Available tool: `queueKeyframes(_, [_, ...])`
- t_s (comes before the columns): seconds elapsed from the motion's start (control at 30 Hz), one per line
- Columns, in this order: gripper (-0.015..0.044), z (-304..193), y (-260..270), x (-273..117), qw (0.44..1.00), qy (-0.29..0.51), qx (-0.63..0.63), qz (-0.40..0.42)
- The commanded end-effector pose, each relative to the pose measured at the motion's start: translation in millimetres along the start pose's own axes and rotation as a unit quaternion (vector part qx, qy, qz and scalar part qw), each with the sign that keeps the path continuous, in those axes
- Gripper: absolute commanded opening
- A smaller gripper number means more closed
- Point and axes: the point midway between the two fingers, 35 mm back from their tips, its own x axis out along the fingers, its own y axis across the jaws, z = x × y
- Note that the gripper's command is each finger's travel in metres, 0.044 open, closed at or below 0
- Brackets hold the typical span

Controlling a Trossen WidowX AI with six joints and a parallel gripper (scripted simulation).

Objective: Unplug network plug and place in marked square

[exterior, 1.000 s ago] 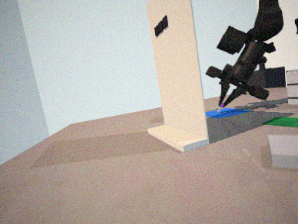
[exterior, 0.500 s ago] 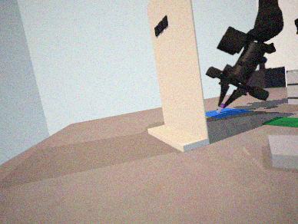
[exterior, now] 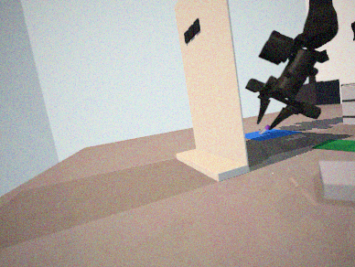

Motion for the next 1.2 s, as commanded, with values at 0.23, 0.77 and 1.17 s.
queueKeyframes(0.23, [0.0156, 0.3, 0.9, -7.2, 1.000, 0.000, 0.000, 0.000])
queueKeyframes(0.77, [0.0156, 0.7, 1.3, -16.6, 1.000, -0.001, 0.001, 0.000])
queueKeyframes(1.17, [0.0156, 0.9, 2.2, -22.6, 1.000, -0.001, 0.001, 0.000])
